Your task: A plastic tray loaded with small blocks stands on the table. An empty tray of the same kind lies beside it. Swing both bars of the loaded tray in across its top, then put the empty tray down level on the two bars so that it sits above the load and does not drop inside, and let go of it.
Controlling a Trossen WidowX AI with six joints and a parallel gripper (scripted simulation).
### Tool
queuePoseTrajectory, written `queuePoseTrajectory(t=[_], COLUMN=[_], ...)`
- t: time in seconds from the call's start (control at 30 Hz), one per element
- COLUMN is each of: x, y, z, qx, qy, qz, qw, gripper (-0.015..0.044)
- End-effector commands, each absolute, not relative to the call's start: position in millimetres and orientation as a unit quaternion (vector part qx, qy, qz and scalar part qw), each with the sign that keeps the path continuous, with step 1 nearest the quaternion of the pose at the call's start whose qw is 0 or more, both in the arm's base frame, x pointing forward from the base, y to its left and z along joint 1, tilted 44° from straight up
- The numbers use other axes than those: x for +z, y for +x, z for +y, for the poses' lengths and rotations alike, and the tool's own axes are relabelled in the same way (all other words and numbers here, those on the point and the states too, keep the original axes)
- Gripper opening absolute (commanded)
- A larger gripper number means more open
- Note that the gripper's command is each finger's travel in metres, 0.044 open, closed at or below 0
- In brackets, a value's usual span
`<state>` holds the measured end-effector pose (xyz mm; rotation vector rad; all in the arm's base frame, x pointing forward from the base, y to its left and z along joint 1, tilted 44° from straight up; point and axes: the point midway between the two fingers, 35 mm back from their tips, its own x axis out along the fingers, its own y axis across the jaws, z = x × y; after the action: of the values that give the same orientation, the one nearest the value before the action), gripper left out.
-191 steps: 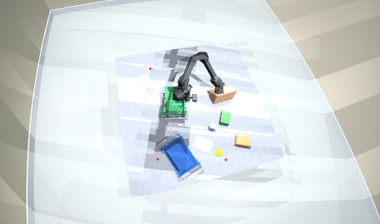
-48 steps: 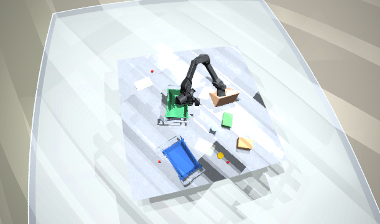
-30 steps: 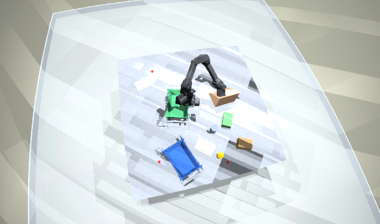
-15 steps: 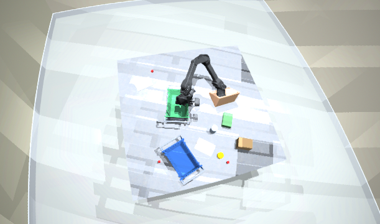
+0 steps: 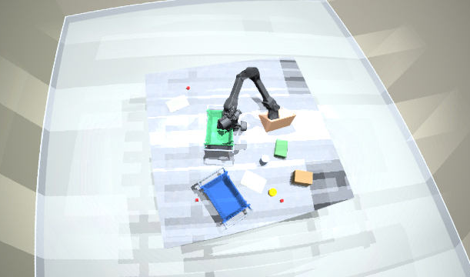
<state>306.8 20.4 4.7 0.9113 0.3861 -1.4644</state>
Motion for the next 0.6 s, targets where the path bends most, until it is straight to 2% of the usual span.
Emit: queuePoseTrajectory(t=[0.0,0.53,0.57], x=[0.8,0.8,0.8], y=[301.9,301.9,301.9], z=[16.1,16.1,16.1], qx=[-0.649,-0.649,-0.649], qy=[0.392,0.392,0.392], qz=[0.176,0.176,0.176], qw=[0.628,0.628,0.628], gripper=[0.0,0.0,0.0015])
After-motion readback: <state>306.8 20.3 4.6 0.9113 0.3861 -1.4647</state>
